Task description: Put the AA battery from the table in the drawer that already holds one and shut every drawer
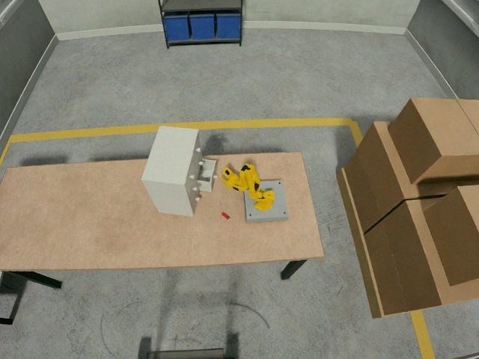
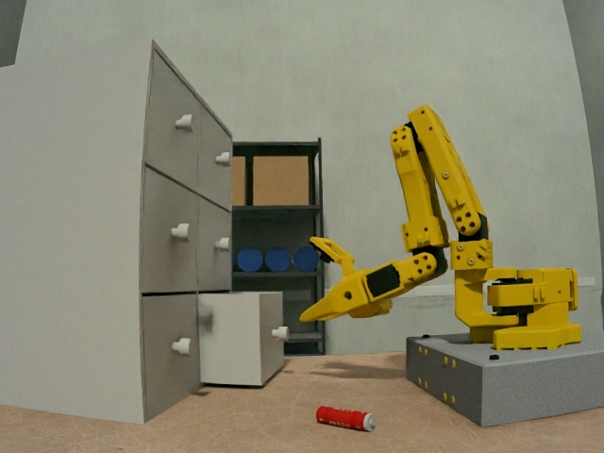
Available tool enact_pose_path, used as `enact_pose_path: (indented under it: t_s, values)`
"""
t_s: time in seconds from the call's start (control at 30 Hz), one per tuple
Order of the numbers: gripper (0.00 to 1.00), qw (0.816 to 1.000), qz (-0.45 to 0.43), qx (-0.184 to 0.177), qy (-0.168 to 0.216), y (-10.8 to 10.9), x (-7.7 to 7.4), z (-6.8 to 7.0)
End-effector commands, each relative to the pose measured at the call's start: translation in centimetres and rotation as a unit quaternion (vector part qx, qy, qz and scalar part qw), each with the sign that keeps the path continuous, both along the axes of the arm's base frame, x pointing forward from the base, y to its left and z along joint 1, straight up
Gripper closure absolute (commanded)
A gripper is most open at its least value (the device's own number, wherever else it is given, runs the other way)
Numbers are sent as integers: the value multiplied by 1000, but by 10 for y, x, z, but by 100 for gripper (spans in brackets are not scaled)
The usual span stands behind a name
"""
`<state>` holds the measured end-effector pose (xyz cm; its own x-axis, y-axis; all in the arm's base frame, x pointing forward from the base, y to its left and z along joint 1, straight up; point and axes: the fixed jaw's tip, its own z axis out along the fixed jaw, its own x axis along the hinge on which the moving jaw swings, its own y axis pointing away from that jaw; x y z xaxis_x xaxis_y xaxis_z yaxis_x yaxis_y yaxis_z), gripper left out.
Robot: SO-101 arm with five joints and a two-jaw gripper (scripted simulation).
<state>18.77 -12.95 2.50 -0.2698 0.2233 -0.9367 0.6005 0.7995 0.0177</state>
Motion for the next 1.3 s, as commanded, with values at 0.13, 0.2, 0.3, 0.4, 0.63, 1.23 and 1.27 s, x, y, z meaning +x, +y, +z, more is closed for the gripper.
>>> enact_pose_path:
  t_s: [0.13,0.2,0.3,0.4,0.63,1.23,1.27]
  values:
    - [79,1000,6,-3,-1,2,2,0]
    - [79,1000,6,-3,-1,2,2,0]
    - [79,1000,10,-3,-1,0,7,-3]
    - [79,1000,17,-3,0,-2,15,-8]
    - [79,1000,17,-3,0,-2,15,-8]
    - [79,1000,28,-4,0,-4,29,-16]
    - [79,1000,28,-4,0,-4,29,-16]
